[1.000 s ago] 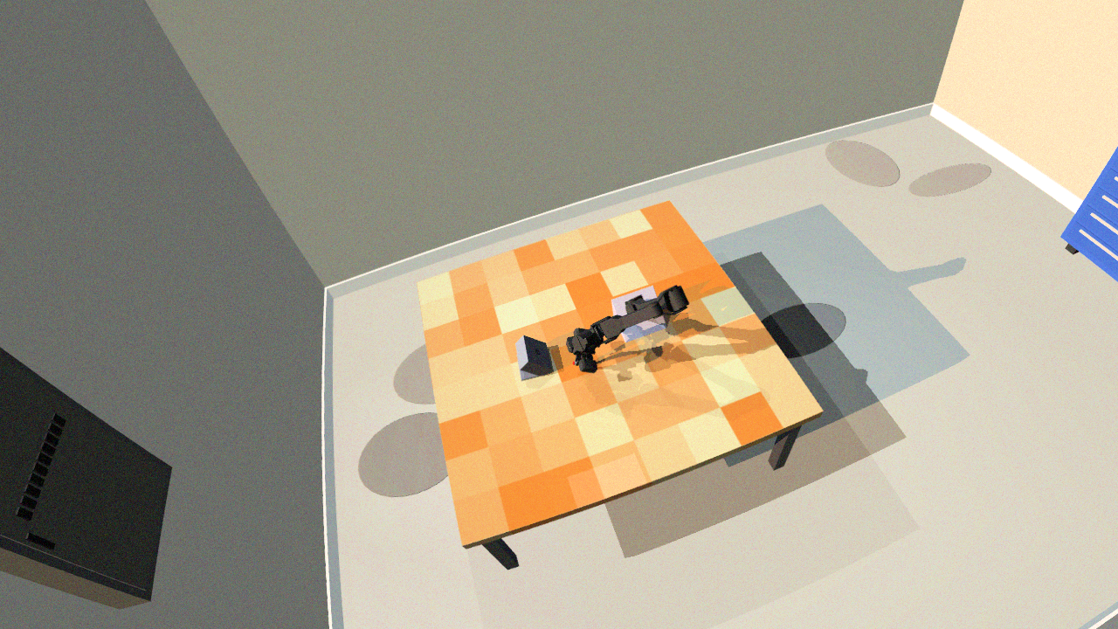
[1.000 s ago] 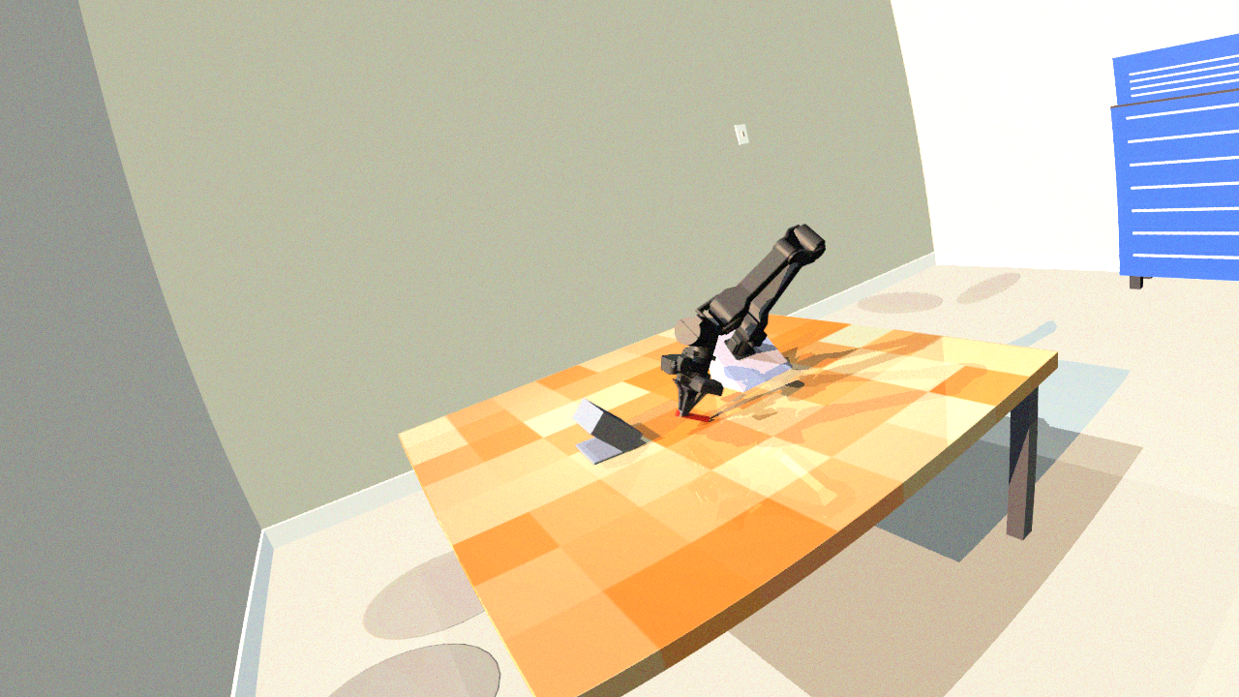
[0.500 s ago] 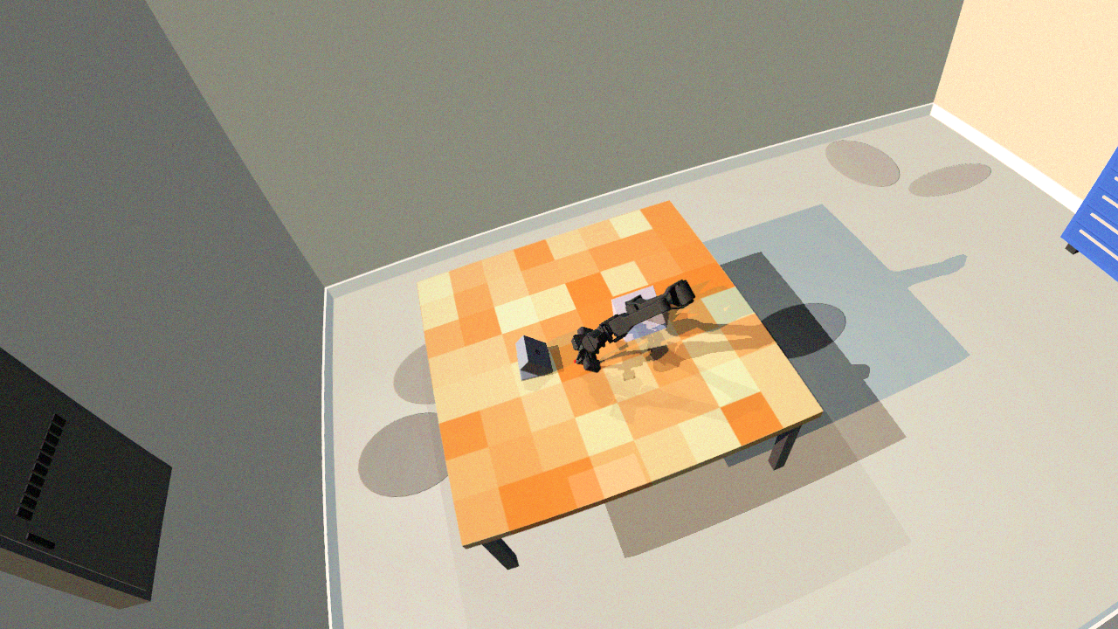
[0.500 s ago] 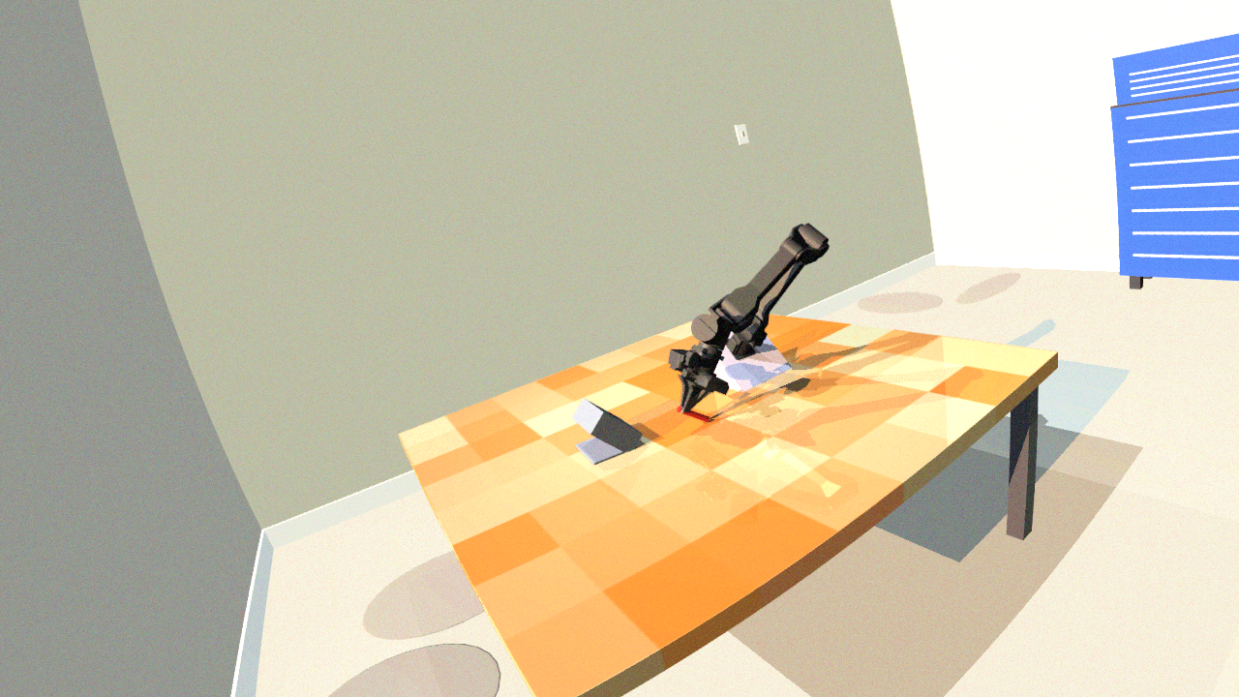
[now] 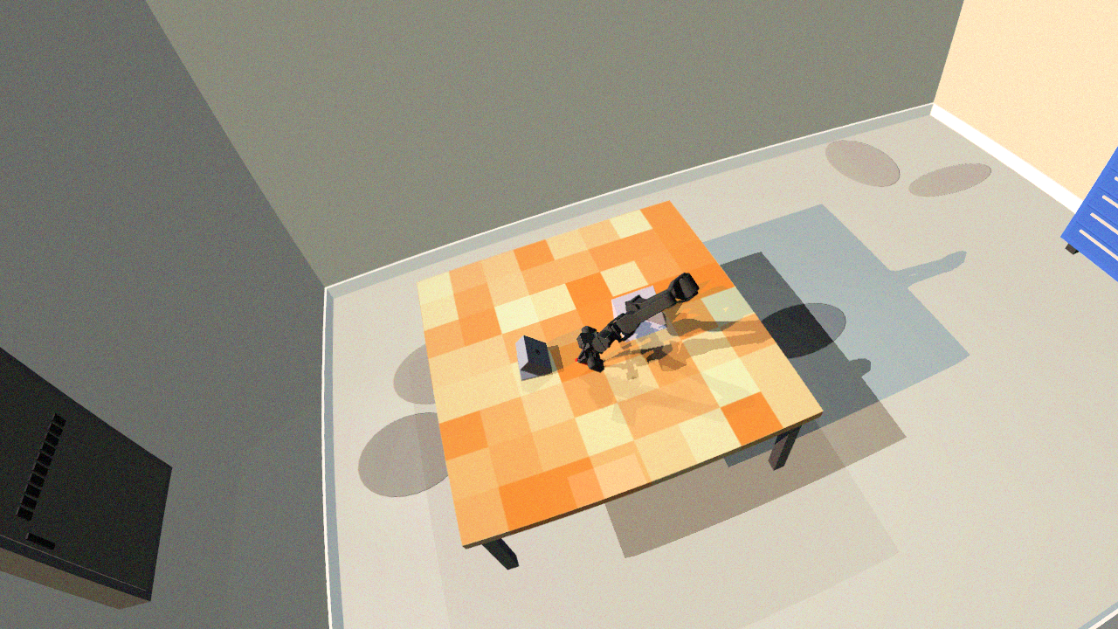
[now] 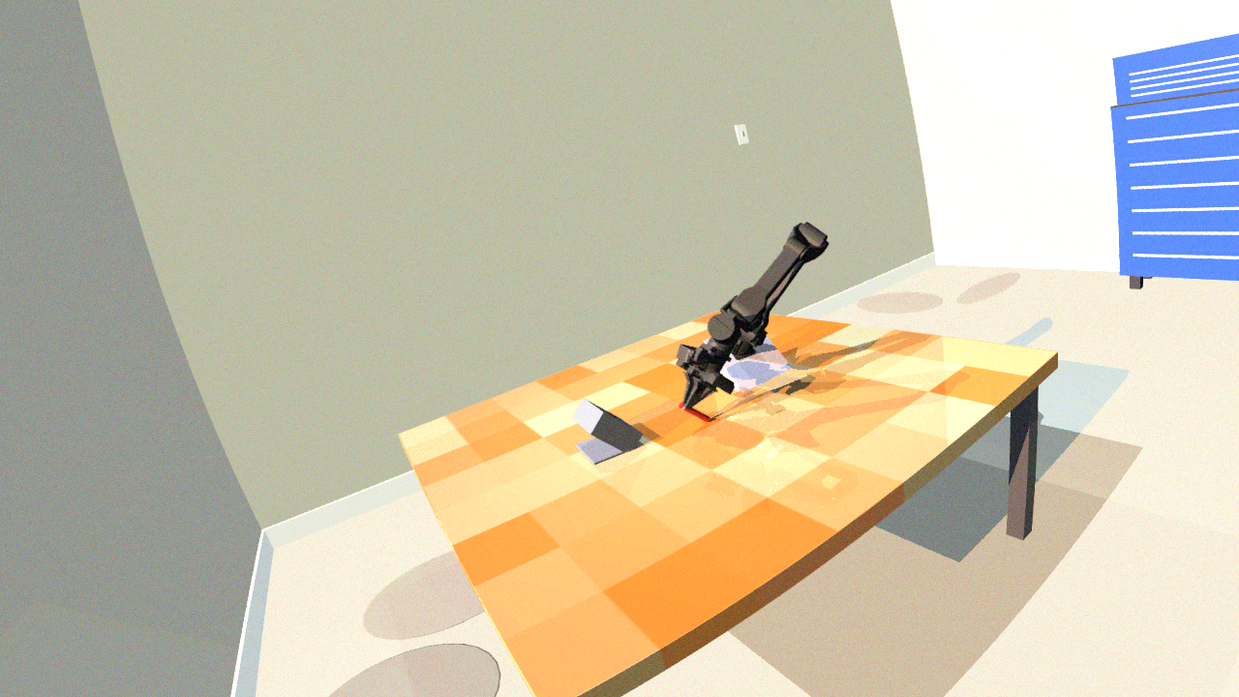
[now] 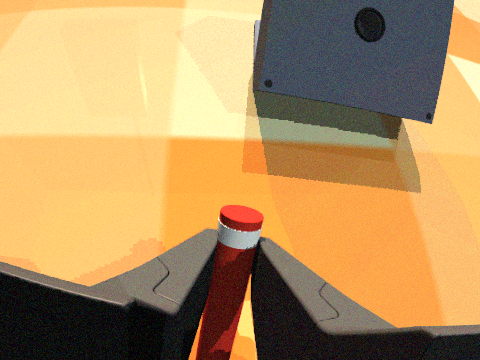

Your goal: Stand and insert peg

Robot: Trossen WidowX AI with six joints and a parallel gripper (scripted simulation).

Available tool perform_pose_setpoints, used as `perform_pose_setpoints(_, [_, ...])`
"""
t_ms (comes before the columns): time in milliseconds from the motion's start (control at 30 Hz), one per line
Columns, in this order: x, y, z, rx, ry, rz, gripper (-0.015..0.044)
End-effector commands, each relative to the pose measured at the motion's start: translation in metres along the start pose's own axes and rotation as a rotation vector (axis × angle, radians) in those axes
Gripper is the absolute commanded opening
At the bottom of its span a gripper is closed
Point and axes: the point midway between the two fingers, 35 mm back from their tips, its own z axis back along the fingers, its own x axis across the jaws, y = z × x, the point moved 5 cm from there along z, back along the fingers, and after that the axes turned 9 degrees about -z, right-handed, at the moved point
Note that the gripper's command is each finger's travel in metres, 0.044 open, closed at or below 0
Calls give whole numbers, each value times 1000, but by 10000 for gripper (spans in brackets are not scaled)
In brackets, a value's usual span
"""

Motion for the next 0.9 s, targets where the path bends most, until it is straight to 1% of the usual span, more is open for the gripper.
perform_pose_setpoints(0, [0, 2, 3, -39, -10, -3, 49])
perform_pose_setpoints(867, [-3, 24, 15, -262, -45, -6, 49])
